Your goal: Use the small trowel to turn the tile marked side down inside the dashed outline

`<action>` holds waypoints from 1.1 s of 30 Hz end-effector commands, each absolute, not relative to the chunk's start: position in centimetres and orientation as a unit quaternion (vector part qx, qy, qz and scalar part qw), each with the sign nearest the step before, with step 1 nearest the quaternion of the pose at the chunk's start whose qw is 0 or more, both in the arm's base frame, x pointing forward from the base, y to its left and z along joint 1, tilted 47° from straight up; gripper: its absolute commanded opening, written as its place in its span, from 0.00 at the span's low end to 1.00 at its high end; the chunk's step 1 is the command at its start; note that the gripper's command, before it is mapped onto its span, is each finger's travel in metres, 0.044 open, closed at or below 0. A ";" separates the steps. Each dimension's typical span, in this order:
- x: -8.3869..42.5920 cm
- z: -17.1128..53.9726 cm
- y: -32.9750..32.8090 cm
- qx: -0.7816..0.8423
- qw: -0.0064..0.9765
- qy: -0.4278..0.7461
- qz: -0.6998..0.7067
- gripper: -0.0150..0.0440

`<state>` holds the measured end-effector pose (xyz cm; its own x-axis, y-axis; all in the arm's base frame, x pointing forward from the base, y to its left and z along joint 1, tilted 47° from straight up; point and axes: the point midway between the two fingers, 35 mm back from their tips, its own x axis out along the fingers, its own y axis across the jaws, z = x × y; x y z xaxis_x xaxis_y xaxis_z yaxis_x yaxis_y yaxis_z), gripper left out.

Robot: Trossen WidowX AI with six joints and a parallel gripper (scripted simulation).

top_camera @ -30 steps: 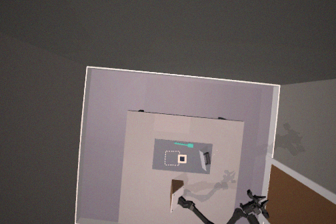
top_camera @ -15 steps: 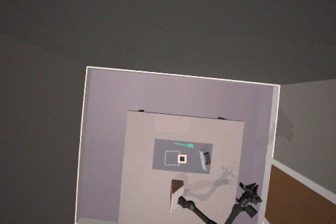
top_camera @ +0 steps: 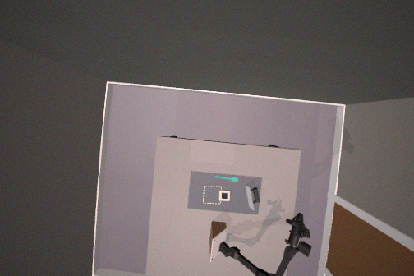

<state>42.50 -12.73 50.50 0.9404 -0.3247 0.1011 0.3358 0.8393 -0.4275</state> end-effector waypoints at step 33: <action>40.2 25.8 -9.6 0.150 0.841 0.337 -0.397 0.42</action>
